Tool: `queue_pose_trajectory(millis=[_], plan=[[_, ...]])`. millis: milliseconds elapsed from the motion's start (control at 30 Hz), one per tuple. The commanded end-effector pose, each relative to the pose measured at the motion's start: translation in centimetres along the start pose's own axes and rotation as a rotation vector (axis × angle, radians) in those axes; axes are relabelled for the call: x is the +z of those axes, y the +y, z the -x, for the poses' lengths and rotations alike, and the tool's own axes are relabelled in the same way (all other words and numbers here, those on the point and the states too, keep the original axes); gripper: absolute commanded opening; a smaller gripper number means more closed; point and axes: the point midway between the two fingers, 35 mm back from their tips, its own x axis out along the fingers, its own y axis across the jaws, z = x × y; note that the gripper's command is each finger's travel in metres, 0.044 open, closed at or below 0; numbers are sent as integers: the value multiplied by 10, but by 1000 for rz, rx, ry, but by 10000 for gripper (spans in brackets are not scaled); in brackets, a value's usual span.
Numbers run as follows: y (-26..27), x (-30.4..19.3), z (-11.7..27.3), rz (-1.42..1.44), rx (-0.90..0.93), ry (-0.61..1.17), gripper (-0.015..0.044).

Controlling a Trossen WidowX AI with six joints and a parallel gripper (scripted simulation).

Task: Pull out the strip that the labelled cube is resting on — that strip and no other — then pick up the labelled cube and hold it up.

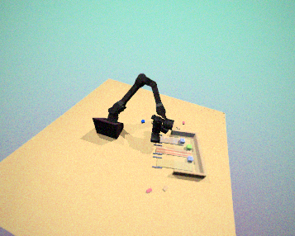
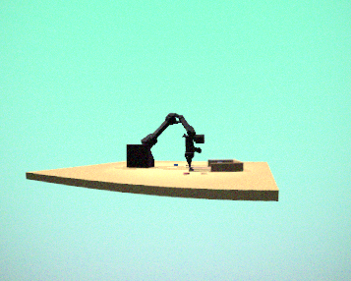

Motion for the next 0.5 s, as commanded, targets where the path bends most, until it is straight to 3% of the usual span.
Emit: queue_pose_trajectory(millis=[0,467], plan=[[0,-13,-4,-7,3,18,0],[-1,-34,-4,-8,3,19,0]])
